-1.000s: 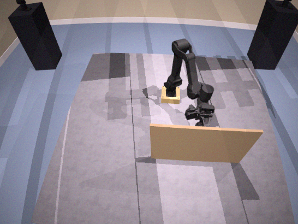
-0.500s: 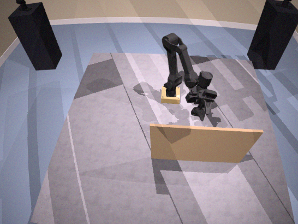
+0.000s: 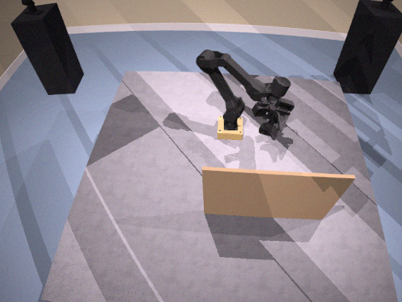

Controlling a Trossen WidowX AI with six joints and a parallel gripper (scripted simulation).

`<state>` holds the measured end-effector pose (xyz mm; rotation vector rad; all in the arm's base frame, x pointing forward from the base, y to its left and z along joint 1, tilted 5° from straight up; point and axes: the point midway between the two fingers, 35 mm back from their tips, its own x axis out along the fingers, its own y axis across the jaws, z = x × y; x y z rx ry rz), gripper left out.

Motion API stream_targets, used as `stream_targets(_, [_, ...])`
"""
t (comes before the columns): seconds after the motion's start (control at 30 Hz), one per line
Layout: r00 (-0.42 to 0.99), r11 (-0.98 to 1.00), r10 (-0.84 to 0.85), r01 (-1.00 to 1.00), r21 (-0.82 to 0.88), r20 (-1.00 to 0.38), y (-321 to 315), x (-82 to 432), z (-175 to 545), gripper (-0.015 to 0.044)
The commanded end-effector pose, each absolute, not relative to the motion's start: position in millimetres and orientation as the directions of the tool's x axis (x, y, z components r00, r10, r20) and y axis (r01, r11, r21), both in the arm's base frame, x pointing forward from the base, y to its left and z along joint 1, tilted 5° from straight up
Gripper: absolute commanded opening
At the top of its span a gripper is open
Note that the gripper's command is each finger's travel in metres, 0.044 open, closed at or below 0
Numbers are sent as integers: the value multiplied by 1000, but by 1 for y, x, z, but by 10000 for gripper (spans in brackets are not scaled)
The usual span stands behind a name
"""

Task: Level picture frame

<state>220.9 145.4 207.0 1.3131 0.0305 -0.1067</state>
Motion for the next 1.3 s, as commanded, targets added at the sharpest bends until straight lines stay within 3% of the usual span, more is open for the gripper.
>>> stream_targets(0.0, [995,243,-70,88,966,-73,139,209,215,260])
stream_targets(1.27, [995,243,-70,88,966,-73,139,209,215,260])
